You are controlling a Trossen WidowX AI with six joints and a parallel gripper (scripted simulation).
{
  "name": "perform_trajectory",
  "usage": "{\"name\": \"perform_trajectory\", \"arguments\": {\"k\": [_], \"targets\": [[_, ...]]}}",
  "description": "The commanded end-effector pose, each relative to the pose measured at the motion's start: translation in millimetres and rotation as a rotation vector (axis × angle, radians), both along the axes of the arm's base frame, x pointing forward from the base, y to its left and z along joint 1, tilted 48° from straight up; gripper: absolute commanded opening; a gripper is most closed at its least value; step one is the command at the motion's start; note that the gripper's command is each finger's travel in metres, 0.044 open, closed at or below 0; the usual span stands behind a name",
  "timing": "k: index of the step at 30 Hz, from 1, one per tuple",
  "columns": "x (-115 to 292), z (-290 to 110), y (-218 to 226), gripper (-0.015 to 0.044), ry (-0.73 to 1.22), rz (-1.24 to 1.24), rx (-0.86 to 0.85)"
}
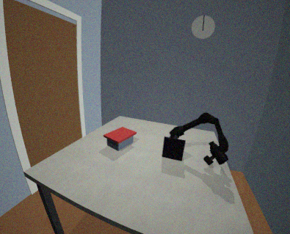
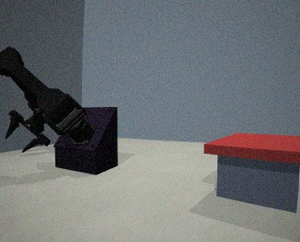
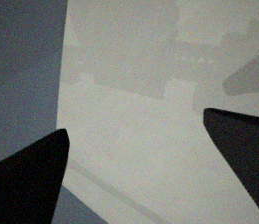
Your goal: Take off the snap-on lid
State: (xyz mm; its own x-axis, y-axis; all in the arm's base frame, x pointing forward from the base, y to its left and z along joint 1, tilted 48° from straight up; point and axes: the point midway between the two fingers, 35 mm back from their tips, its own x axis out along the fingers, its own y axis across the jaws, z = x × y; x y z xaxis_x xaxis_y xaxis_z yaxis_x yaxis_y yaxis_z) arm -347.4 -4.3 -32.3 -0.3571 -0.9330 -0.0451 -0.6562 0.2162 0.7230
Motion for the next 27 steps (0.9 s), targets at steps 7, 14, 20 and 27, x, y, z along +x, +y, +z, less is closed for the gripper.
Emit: {"name": "perform_trajectory", "arguments": {"k": [7,14,20,27], "targets": [[-5.0,57.7,68.7,0.0235,-0.076,-0.062,0.080],[0.8,105.6,117.0,0.0235,-0.139,-0.135,0.113],[6.6,103.3,123.2,0.0235,-0.139,-0.143,0.126],[55.3,75.1,162.9,0.0235,-0.321,-0.177,0.219]]}}
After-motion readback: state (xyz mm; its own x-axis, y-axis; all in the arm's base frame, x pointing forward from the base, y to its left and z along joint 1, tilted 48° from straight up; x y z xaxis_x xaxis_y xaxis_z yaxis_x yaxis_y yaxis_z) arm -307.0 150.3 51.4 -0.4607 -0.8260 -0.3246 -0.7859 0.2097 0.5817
